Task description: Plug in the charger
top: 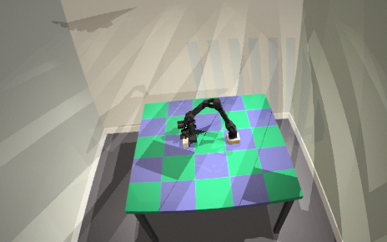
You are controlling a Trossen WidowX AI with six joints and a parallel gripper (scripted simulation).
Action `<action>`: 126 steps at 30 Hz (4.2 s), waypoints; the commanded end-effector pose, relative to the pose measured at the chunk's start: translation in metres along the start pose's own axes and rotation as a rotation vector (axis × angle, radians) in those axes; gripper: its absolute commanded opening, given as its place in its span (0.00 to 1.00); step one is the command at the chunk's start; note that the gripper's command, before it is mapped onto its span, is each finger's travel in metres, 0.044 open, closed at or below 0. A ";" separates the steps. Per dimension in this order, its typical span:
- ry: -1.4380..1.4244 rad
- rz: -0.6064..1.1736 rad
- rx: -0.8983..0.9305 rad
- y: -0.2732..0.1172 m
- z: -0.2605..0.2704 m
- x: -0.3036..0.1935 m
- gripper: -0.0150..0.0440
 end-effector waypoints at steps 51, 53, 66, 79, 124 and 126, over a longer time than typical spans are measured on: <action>0.005 -0.001 0.005 -0.001 0.001 0.007 0.25; 0.005 -0.001 0.005 -0.001 0.001 0.008 0.25; 0.005 -0.002 0.005 -0.001 0.001 0.012 0.25; 0.005 -0.002 0.005 -0.002 0.001 0.015 0.25; 0.005 -0.004 0.005 -0.003 0.002 0.030 0.25; 0.005 -0.004 0.005 -0.003 0.002 0.029 0.25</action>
Point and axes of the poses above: the point midway between the two fingers, 35 mm back from their tips, its own y axis out along the fingers, its own z axis across the jaws, x = y × z, the point moved 2 cm from there along -y, back along the fingers, and after that the axes turned 2 degrees about y, right-handed, at the moved point
